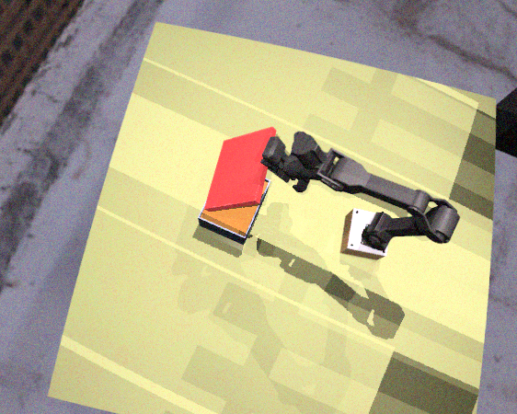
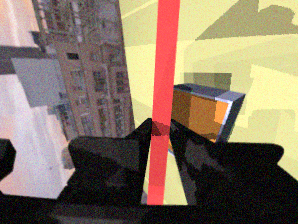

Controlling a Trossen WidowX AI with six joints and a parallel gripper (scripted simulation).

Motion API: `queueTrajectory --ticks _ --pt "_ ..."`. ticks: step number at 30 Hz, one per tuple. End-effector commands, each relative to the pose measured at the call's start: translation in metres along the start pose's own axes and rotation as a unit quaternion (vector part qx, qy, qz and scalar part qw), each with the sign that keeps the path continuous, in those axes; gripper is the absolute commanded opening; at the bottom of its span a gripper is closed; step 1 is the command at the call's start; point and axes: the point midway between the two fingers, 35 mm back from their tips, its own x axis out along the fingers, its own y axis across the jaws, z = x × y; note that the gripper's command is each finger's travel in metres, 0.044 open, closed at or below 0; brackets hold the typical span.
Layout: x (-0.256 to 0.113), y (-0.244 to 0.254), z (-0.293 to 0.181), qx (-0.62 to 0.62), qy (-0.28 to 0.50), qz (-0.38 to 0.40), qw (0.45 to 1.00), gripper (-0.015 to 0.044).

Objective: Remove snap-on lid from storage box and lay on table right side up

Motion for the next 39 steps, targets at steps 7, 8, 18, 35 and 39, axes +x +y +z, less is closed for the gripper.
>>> queueTrajectory --ticks 7,8,18,35,39 --pt "-0.001 -0.001 0.020 -0.002 -0.002 0.000 1.000 0.0000" --pt "-0.001 -0.001 0.022 -0.002 -0.002 0.000 1.000 0.0000" --pt "-0.003 -0.002 0.042 -0.003 -0.002 0.000 1.000 0.0000" --pt "-0.005 -0.004 0.076 -0.004 -0.004 0.000 1.000 0.0000" --pt "-0.006 -0.004 0.084 -0.004 -0.004 -0.001 1.000 0.0000"
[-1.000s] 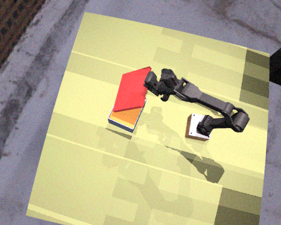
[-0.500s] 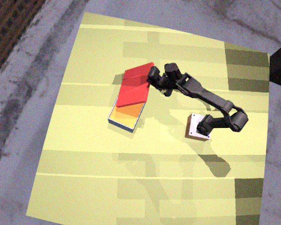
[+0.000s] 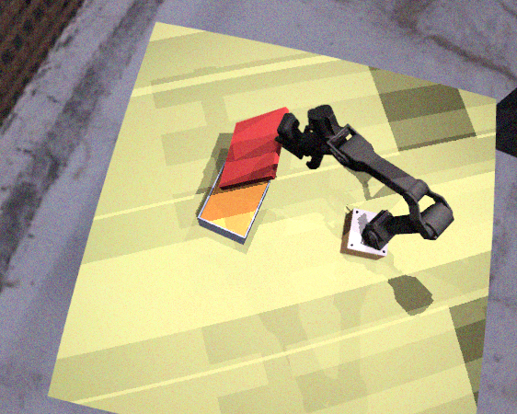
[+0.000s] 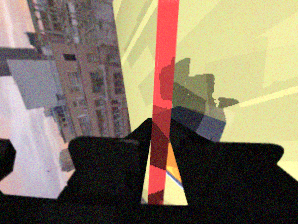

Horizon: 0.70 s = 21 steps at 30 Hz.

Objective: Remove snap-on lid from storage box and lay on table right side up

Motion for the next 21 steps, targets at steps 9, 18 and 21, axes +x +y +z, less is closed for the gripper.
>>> queueTrajectory --ticks 9,18,21 --pt "-0.003 0.005 0.023 -0.005 0.001 0.009 1.000 0.0000" --pt "-0.005 0.005 0.041 -0.005 0.001 0.009 1.000 0.0000" --pt "-0.005 0.004 0.047 -0.006 0.000 0.009 1.000 0.0000"
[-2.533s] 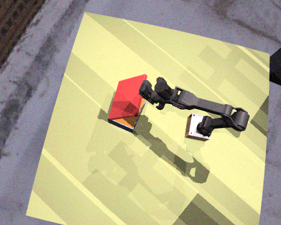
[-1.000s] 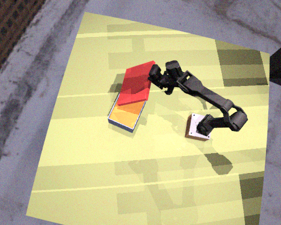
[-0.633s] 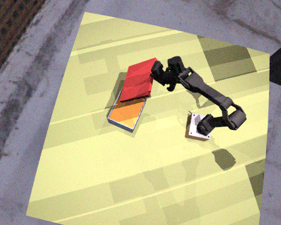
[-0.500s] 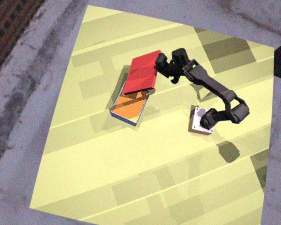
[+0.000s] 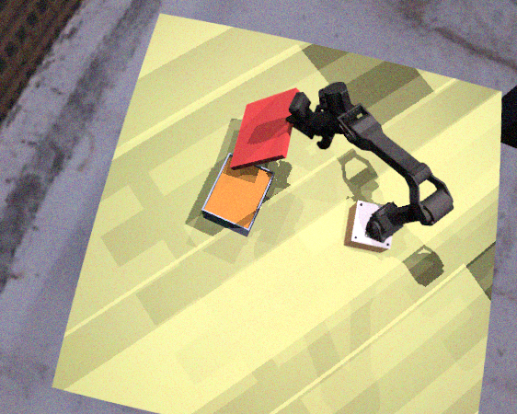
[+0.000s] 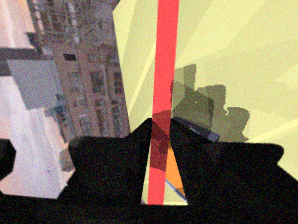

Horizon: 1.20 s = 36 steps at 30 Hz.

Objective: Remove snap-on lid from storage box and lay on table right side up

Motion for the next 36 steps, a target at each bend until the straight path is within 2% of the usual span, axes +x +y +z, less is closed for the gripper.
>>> queueTrajectory --ticks 1,36 --pt "-0.003 0.006 0.007 -0.005 0.001 0.009 1.000 0.0000" --pt "-0.007 0.003 0.077 -0.007 -0.001 0.009 1.000 0.0000"
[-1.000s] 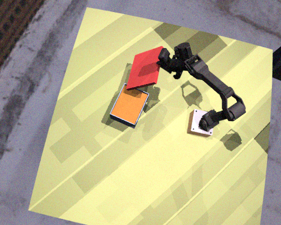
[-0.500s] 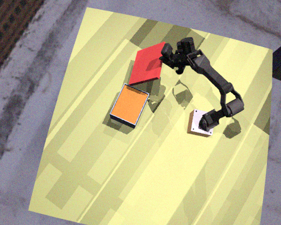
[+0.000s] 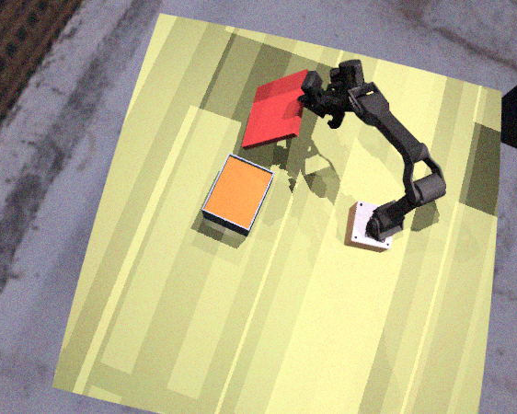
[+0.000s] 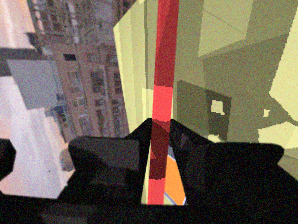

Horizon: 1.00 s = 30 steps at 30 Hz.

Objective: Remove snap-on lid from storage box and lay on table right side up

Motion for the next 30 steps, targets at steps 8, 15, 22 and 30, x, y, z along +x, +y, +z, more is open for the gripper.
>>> queueTrajectory --ticks 8,15,22,30 --pt "-0.004 0.005 0.021 -0.006 0.000 0.009 1.000 0.0000" --pt "-0.004 0.005 0.024 -0.006 0.000 0.009 1.000 0.0000" --pt "-0.002 0.001 0.024 -0.006 0.000 0.009 1.000 0.0000" --pt "0.005 -0.009 0.024 -0.006 0.000 0.009 1.000 0.0000"
